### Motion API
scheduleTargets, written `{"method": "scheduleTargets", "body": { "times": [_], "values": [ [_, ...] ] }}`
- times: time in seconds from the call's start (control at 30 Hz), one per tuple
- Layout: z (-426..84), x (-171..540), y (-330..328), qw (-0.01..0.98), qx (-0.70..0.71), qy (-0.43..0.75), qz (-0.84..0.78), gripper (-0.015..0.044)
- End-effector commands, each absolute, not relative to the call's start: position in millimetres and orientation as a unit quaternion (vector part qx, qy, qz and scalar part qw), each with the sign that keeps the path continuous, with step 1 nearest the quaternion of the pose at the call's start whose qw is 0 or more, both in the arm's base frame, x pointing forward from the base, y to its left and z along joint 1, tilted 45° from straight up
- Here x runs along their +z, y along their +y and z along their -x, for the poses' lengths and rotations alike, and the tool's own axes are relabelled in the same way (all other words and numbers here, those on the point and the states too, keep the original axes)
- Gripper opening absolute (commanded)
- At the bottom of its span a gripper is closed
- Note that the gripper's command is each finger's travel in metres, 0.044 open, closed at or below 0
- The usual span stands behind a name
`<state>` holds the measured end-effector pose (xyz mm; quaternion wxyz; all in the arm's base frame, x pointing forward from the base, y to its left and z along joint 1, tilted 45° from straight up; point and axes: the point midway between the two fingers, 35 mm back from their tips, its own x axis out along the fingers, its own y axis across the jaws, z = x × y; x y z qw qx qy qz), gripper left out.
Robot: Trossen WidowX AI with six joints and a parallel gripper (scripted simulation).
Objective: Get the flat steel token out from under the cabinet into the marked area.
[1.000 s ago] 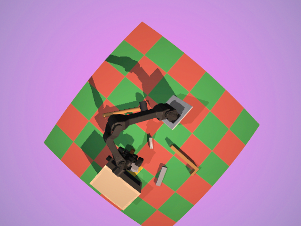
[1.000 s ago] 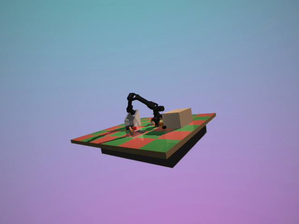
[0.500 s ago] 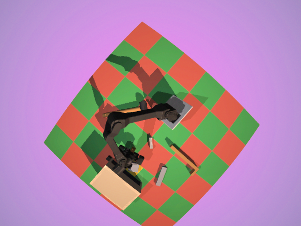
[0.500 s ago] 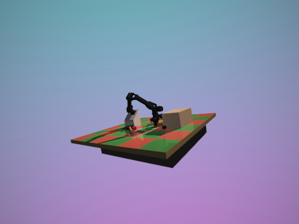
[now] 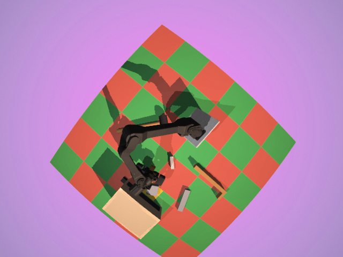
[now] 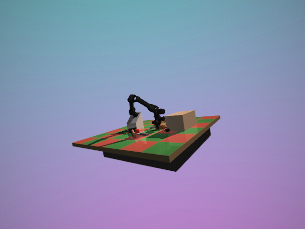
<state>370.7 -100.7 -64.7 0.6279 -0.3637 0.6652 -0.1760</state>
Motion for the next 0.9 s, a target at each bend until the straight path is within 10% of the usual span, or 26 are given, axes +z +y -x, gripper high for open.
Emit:
{"method": "scheduleTargets", "body": {
  "times": [0.0, 0.87],
  "values": [
    [-363, -65, -102, 0.625, -0.174, 0.668, 0.365, 0.0],
    [-339, -60, -110, 0.624, -0.173, 0.668, 0.365, 0.0]
  ]
}}
